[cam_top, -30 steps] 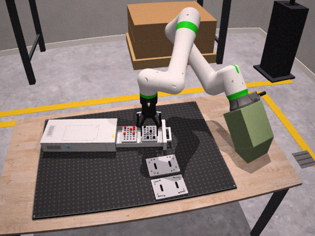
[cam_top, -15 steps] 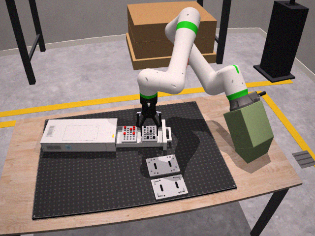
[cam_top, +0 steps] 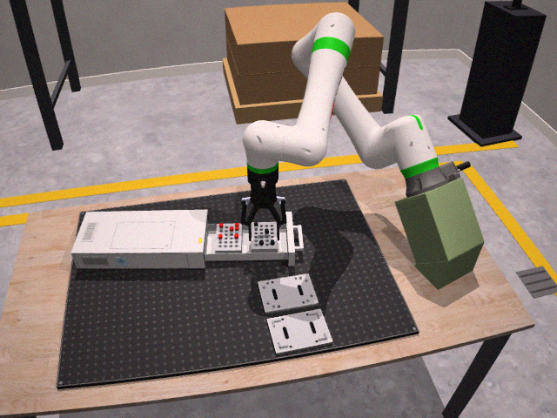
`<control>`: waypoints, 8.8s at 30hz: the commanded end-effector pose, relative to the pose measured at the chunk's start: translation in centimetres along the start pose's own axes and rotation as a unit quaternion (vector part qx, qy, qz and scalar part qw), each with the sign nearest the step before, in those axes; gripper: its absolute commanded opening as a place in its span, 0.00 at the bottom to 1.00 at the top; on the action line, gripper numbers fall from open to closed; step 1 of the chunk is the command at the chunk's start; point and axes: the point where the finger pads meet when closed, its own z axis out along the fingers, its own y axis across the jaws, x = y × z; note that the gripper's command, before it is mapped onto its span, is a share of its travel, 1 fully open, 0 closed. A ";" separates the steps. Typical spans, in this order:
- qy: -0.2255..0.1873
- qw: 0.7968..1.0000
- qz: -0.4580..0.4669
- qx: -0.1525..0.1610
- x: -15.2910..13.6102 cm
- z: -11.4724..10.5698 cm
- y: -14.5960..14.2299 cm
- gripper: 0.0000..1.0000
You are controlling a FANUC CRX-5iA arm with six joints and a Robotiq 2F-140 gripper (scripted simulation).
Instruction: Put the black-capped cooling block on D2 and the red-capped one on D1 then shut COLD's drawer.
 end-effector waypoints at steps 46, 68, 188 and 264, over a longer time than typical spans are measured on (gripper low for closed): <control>0.000 1.000 0.000 0.001 0.0 -3.5 -0.1 0.10; 0.000 1.000 0.000 0.001 0.0 -6.1 -0.1 0.10; 0.000 0.752 -0.659 0.001 -14.0 -10.7 3.7 0.10; 0.000 0.635 -0.772 0.001 -31.5 -10.8 8.4 0.10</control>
